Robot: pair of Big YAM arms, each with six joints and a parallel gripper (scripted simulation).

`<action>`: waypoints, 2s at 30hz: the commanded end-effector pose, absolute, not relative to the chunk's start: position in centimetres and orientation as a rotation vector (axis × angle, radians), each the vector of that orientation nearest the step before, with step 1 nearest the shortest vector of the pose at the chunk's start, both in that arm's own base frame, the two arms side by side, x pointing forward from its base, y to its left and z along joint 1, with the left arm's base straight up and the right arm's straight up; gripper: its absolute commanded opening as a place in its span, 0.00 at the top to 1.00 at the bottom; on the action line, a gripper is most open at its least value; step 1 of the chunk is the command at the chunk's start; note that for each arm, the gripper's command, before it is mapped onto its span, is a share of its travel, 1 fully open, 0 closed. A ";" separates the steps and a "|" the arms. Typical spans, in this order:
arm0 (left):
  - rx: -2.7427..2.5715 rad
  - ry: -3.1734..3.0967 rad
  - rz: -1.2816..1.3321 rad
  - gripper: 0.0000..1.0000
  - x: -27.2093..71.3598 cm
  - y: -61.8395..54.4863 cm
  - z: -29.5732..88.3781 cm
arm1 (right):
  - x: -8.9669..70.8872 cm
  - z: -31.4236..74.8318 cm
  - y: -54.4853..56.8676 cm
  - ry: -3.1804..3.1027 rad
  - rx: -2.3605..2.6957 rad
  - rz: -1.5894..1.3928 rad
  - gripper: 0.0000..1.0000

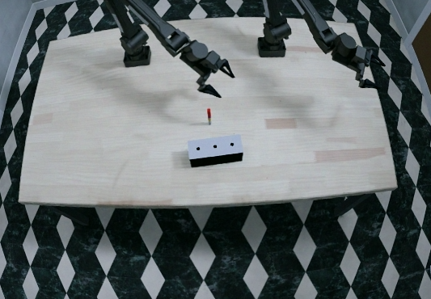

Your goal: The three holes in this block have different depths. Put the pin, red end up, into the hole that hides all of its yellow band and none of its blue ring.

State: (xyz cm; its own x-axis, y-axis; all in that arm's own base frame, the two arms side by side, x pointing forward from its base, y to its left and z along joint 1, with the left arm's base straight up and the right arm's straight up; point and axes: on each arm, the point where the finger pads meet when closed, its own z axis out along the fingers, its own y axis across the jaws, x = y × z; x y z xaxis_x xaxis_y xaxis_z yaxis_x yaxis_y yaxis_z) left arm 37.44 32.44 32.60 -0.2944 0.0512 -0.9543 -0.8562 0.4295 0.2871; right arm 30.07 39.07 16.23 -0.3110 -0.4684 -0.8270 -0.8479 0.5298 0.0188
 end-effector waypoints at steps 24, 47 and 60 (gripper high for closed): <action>-0.723 1.586 1.061 0.00 37.5 32.5 33.9 | 34.6 17.6 38.5 1.969 -1.138 0.519 0.00; -0.723 1.574 1.060 0.00 37.7 32.6 34.4 | 49.7 19.1 34.1 2.209 -1.240 0.392 0.00; -0.723 1.573 1.060 0.00 37.7 32.6 34.5 | 47.7 23.8 43.6 2.068 -1.253 0.467 0.00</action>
